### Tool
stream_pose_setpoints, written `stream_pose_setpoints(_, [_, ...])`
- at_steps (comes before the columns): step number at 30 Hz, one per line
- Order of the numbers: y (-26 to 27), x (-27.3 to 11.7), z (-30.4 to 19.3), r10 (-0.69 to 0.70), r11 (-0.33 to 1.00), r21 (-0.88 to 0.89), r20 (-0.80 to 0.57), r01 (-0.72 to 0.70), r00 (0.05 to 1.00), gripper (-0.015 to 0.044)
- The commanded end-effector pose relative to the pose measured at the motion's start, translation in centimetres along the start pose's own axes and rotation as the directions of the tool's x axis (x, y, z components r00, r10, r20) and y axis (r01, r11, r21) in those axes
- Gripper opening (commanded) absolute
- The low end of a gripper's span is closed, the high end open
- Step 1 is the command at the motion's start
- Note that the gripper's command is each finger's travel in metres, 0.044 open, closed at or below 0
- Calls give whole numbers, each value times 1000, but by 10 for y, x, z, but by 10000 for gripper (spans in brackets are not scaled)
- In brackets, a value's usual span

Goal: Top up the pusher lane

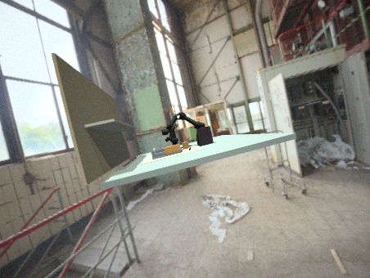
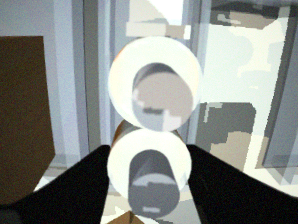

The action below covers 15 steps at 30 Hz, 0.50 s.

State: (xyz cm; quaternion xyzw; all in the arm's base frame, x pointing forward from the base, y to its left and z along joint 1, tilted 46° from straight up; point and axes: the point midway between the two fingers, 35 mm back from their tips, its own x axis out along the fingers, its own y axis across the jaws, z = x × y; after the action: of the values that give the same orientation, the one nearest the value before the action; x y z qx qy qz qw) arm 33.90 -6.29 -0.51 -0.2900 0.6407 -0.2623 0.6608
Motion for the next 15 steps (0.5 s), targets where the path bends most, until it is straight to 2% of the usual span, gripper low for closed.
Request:
stream_pose_setpoints(1, [-4,3,2,-5,1000,22,5,5,1000,0])
stream_pose_setpoints(15, [-4,3,-1,-5,1000,22,5,5,1000,0])
